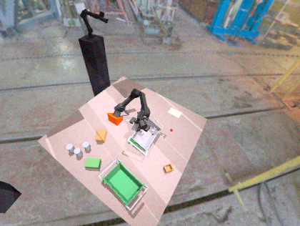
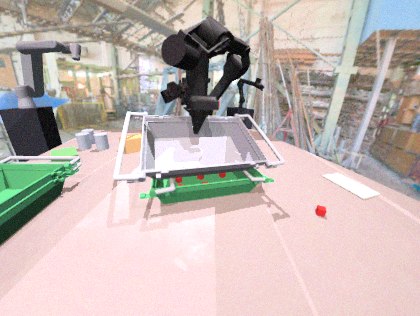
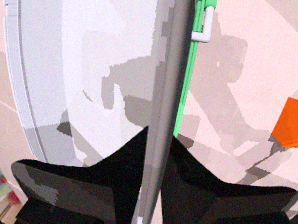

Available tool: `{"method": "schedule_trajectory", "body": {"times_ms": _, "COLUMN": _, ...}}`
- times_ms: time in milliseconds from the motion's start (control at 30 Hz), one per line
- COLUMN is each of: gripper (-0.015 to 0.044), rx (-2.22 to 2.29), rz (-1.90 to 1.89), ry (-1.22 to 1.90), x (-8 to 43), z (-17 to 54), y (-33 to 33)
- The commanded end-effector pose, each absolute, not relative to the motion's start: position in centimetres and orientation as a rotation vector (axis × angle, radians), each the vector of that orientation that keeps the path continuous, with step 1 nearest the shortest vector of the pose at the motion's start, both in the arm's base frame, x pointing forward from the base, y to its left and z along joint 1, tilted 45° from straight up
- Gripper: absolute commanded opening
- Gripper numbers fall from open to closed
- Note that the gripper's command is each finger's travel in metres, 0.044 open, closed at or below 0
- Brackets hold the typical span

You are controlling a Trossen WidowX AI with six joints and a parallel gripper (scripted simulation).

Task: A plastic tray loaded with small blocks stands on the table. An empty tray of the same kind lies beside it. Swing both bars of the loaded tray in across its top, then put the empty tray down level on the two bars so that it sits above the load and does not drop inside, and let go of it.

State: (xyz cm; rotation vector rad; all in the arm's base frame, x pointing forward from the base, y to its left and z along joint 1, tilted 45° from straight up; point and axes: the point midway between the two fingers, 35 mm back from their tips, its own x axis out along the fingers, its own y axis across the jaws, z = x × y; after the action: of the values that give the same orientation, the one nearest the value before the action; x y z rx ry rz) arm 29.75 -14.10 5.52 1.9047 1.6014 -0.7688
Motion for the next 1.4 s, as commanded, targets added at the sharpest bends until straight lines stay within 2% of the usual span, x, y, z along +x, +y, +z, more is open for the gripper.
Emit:
{"method": "schedule_trajectory", "body": {"times_ms": 0, "gripper": 0.0, "rx": 1.918, "rz": -0.777, "ry": 1.593, "x": 29.6, "z": 5.6, "y": -13.9}}
{"method": "schedule_trajectory", "body": {"times_ms": 1367, "gripper": 0.0, "rx": 1.924, "rz": -0.785, "ry": 1.595, "x": 28.5, "z": 4.2, "y": -11.5}}
